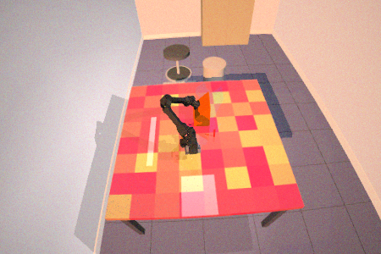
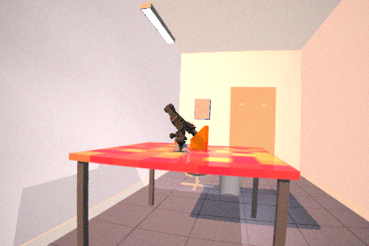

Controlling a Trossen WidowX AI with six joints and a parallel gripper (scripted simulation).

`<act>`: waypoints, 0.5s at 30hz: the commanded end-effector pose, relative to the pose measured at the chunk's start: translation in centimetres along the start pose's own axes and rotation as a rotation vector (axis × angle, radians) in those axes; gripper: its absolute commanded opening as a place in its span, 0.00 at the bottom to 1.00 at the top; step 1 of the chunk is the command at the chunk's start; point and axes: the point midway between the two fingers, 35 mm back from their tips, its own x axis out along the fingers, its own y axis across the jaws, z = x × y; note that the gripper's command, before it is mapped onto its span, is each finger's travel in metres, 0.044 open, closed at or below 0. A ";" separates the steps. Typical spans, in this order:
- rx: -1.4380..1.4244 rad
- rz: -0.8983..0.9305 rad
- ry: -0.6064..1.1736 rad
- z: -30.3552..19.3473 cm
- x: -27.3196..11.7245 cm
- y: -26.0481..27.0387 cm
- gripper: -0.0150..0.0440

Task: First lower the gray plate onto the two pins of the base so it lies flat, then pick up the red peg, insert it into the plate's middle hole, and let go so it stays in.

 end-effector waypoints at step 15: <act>0.000 0.000 0.000 0.0 0.0 0.0 1.00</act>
